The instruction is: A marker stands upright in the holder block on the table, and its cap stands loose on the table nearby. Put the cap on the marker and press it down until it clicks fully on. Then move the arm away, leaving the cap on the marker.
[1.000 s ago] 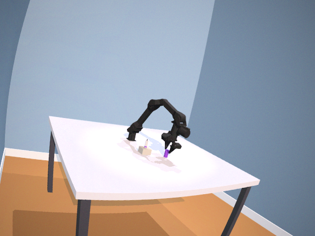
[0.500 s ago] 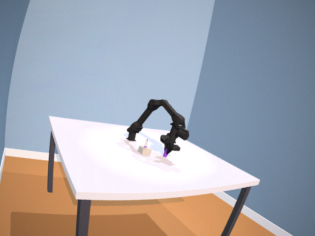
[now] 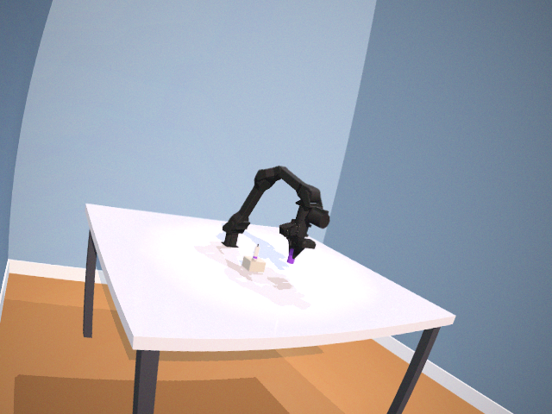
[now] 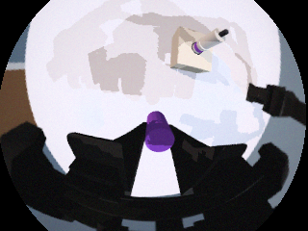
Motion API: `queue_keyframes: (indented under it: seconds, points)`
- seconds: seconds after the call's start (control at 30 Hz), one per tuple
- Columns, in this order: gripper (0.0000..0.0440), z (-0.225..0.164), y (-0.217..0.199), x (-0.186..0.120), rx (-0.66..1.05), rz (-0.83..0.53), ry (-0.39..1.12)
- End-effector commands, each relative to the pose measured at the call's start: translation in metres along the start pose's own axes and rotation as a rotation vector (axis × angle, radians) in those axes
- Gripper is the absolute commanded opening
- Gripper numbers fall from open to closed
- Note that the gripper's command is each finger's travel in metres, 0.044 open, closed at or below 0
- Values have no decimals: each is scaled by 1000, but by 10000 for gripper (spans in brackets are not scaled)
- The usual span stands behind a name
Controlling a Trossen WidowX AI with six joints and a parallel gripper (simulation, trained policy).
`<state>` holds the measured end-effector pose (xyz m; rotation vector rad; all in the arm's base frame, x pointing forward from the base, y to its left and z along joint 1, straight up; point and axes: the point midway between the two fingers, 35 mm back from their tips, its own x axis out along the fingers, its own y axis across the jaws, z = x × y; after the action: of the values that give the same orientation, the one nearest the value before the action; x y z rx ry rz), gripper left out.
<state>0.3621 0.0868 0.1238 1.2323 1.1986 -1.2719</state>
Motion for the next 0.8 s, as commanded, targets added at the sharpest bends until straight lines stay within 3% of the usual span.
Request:
queue_keyframes:
  seconds: [0.0,0.37,0.77]
  points:
    - [83,10,0,-12,23,10,4]
    - [70,47,-13,-46,103,3,13]
    - [45,100,-34,-64,218,-21,12]
